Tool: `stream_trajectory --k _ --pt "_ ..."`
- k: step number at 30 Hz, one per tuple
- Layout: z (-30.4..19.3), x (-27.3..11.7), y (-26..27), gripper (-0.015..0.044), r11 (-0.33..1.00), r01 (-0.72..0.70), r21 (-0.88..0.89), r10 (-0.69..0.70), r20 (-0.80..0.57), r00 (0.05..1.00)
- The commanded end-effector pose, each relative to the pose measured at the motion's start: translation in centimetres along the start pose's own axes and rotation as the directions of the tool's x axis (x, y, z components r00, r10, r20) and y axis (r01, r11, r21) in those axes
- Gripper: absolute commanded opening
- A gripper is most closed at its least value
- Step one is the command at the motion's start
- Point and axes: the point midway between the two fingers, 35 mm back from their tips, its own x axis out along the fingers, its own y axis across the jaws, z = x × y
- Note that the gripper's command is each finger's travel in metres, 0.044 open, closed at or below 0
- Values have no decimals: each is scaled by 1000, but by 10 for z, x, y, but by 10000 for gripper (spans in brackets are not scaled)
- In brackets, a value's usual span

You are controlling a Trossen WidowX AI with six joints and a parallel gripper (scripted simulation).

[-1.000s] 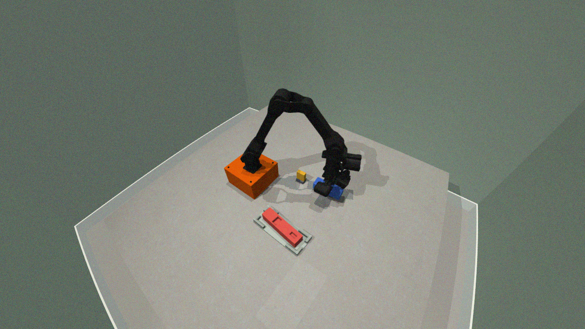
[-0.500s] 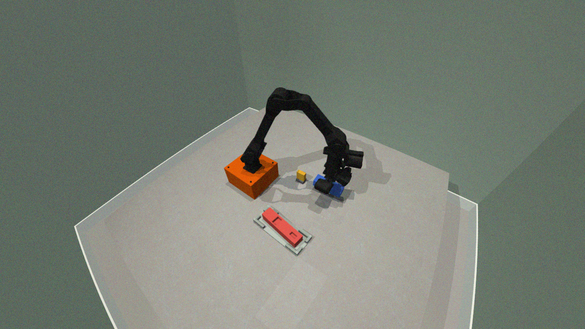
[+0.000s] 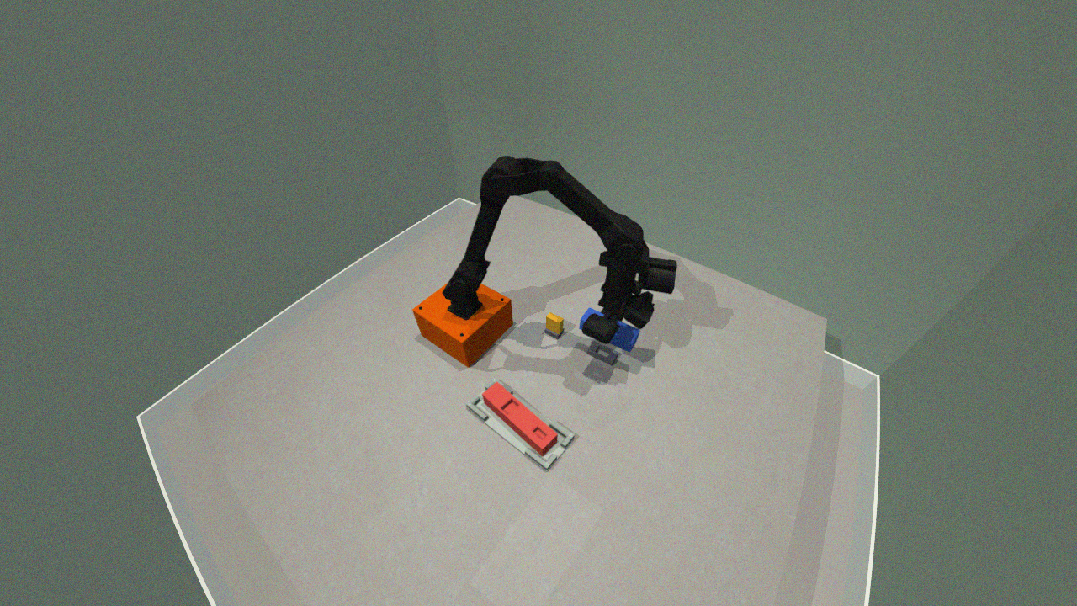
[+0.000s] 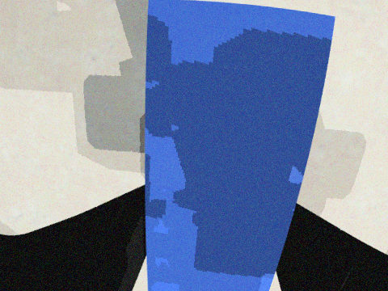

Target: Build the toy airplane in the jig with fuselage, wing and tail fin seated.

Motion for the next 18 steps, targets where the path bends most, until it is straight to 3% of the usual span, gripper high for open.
stream_trajectory --k 1,18 --pt "1 -13 1 0 1000 -4 -4 4 10 1000" --pt "-5 -60 -2 0 1000 -3 -4 3 14 1000"
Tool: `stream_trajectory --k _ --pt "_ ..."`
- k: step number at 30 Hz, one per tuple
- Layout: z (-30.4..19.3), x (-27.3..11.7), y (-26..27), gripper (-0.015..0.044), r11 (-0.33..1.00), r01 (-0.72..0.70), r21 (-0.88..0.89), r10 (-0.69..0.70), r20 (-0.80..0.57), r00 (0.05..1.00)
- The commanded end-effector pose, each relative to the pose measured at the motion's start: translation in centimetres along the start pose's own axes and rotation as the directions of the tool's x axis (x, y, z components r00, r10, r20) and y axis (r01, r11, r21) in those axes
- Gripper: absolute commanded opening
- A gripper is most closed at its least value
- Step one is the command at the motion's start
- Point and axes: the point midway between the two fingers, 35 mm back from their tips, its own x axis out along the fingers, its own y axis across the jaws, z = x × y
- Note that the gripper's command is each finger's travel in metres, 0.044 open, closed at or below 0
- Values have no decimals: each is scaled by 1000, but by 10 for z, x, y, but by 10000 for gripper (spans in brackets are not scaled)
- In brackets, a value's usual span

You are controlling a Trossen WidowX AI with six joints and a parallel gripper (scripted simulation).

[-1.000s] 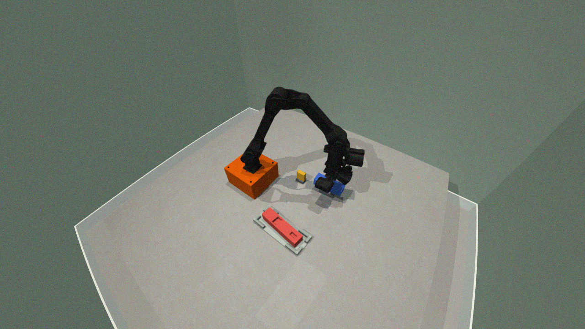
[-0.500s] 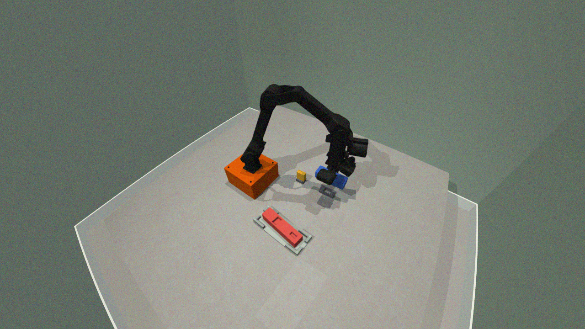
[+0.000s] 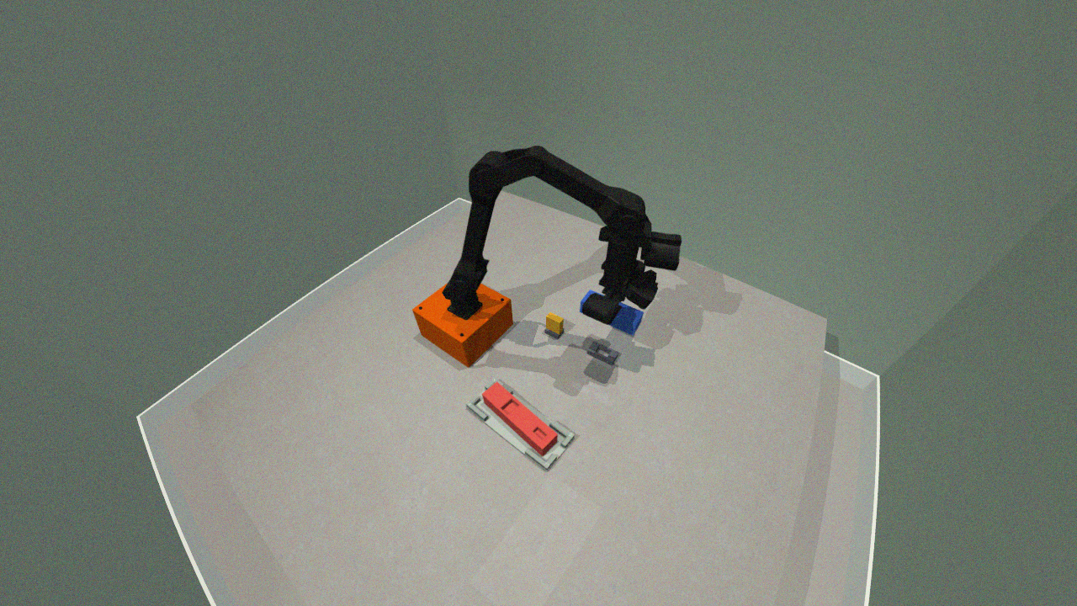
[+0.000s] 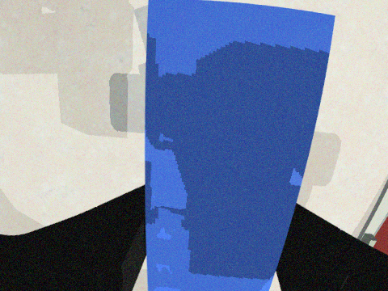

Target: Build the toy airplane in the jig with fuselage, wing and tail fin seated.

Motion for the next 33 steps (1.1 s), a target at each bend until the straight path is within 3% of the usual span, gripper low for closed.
stream_trajectory --k 1,33 --pt "0 -4 -2 0 1000 0 -12 0 5 1000" --pt "-3 11 -106 0 890 13 -455 -12 5 1000"
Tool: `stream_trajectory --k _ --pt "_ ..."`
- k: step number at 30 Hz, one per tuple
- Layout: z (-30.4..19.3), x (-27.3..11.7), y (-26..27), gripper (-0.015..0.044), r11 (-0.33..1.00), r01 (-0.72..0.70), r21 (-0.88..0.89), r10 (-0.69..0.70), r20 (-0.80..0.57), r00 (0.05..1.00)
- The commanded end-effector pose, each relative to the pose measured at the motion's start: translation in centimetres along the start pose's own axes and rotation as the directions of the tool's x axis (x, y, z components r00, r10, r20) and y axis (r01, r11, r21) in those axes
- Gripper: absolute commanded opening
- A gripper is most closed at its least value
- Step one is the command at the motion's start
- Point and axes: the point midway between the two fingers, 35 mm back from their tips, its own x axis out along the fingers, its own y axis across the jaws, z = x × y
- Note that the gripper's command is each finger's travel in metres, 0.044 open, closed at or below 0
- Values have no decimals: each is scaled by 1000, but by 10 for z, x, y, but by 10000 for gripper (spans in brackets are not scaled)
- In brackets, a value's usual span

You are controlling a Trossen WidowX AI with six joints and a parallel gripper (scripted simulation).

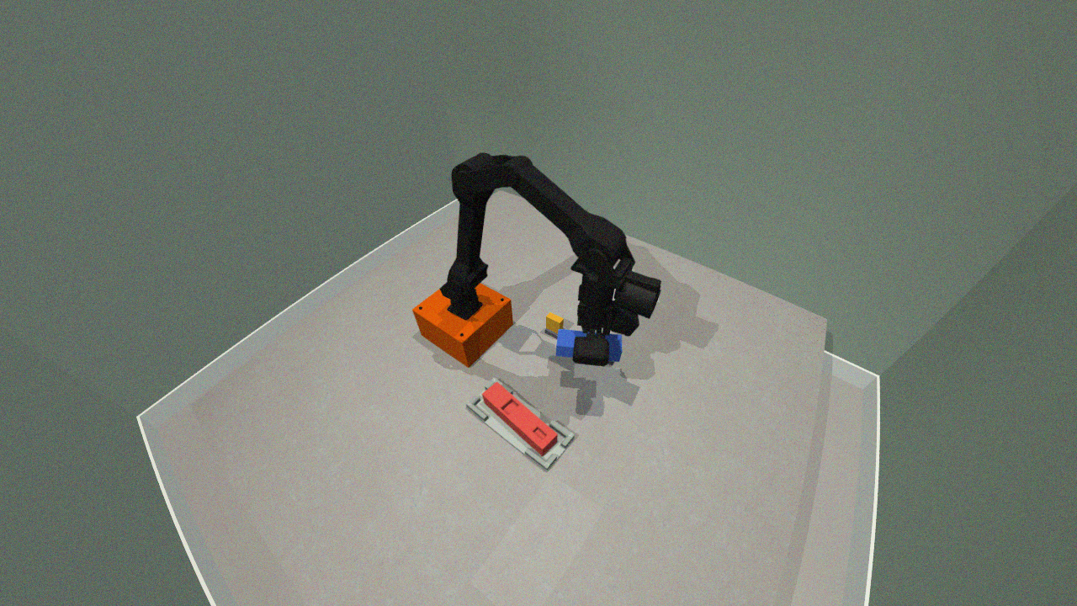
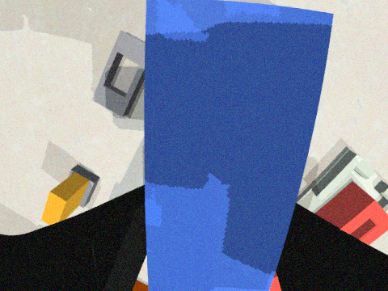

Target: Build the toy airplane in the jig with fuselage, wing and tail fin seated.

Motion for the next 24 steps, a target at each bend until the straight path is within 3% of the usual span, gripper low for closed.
stream_trajectory --k 1,24 --pt "-6 0 -8 0 999 3 -51 -2 7 1000" --pt "-59 13 -62 0 918 7 -397 -7 2 1000"
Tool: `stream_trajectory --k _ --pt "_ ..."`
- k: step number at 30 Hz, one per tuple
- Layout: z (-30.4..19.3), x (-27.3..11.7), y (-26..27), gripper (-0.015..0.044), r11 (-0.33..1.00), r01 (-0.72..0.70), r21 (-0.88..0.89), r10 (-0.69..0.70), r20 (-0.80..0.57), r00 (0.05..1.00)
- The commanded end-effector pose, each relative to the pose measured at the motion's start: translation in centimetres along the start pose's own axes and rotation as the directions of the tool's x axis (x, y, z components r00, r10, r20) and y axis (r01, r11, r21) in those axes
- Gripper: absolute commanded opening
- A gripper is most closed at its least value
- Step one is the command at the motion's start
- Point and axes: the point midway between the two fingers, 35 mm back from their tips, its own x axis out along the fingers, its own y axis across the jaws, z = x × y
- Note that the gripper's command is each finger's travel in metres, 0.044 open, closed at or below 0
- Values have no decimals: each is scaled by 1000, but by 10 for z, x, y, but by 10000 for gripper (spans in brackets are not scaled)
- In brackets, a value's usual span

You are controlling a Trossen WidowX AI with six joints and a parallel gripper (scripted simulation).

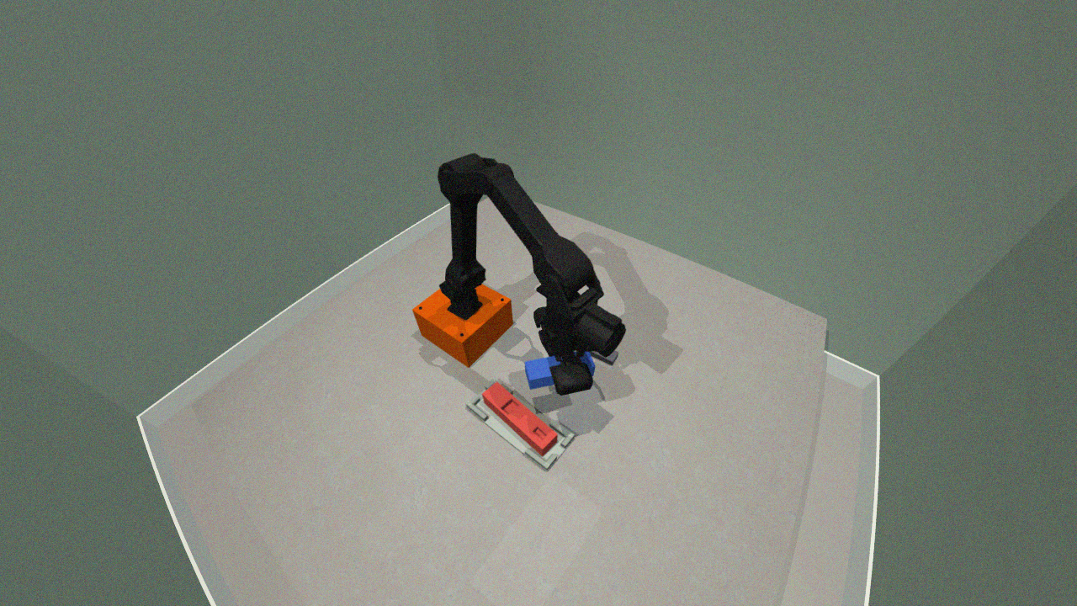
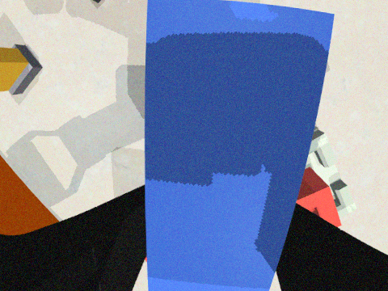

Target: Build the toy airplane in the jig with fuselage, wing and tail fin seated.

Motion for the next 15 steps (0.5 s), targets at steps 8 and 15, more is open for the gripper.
stream_trajectory --k 8,15 --pt "-31 4 -8 0 987 6 -163 -5 4 1000" --pt "-53 8 -12 0 962 6 -273 -5 3 1000"
